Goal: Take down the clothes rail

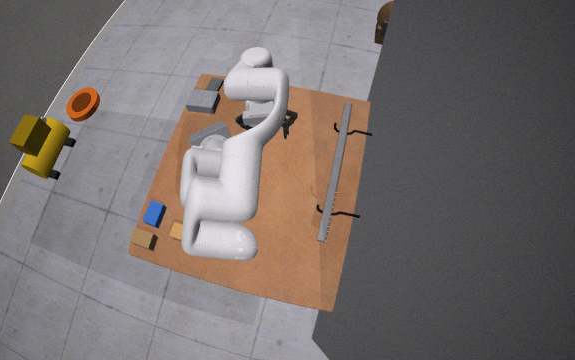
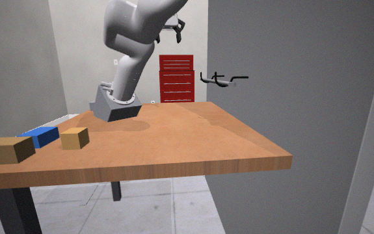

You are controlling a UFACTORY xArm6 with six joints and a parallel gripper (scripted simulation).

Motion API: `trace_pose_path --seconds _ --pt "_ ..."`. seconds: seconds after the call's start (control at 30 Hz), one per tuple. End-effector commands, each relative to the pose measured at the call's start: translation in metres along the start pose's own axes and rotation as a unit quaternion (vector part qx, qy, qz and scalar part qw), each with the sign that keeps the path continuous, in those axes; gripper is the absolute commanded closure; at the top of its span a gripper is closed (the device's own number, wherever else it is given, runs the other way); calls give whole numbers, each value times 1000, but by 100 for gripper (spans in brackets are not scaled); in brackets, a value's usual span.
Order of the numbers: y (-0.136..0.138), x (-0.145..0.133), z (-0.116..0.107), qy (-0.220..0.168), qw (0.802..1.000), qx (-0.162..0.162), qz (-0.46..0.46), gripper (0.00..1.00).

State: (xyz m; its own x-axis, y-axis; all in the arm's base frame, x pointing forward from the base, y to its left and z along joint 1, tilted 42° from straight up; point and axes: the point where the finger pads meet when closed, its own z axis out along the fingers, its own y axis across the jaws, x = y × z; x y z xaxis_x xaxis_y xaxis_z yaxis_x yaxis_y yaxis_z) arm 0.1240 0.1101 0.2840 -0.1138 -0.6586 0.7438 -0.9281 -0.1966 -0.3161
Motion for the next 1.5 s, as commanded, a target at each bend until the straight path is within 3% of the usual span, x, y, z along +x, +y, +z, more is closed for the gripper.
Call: trace_pose_path --seconds 0.0,0.53,0.8,1.1,1.47 --pt "0 0 -1 -1 1000 0 0 0" --pt "0 0 -1 -1 1000 0 0 0" --pt "-2 -5 5 -11 992 -2 -123 0" --pt "-4 -10 11 -18 975 -3 -220 0" --pt "-6 -16 19 -30 926 1 -377 0"
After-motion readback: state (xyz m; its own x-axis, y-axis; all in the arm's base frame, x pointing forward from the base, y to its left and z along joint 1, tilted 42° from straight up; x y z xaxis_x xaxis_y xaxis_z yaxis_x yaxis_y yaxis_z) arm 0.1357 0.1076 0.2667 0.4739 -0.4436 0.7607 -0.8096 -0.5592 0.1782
